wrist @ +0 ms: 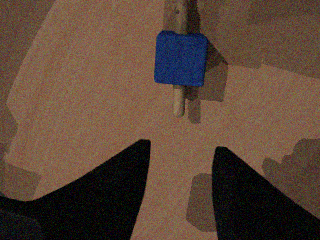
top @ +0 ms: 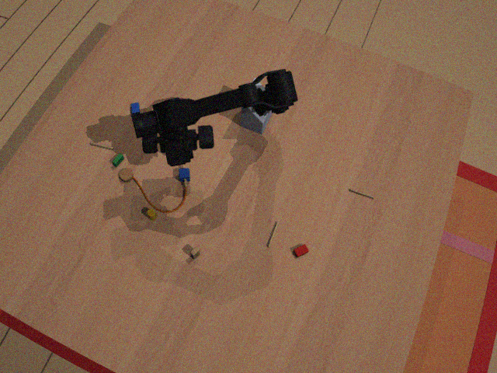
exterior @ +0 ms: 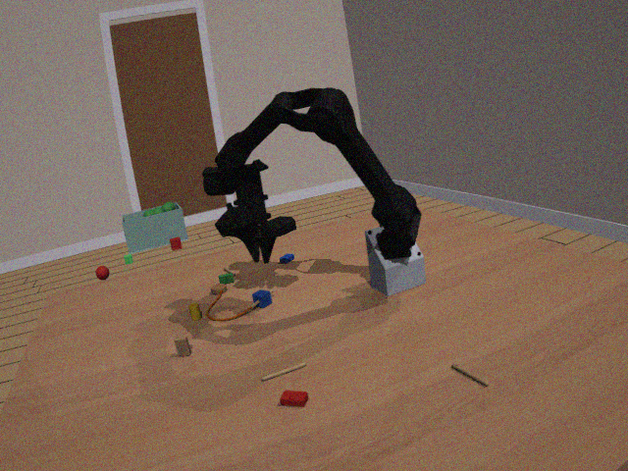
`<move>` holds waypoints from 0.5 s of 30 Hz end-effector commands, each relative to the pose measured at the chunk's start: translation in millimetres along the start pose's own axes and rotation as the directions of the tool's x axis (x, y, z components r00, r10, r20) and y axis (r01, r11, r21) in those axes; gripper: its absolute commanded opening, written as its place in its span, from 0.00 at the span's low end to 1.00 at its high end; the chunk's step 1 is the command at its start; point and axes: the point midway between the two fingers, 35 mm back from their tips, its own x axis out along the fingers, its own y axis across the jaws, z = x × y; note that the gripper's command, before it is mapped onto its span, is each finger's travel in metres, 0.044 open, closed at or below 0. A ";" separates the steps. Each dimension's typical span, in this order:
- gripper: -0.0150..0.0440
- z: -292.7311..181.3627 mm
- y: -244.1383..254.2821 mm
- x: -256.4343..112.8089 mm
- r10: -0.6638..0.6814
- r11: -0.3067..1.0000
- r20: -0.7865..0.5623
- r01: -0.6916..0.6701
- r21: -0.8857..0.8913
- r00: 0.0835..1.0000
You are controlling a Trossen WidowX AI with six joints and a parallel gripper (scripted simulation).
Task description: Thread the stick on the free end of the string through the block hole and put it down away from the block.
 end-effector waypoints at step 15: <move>0.47 -2.6 0.2 17.4 0.004 0.998 -0.005 -0.004 -0.056 1.000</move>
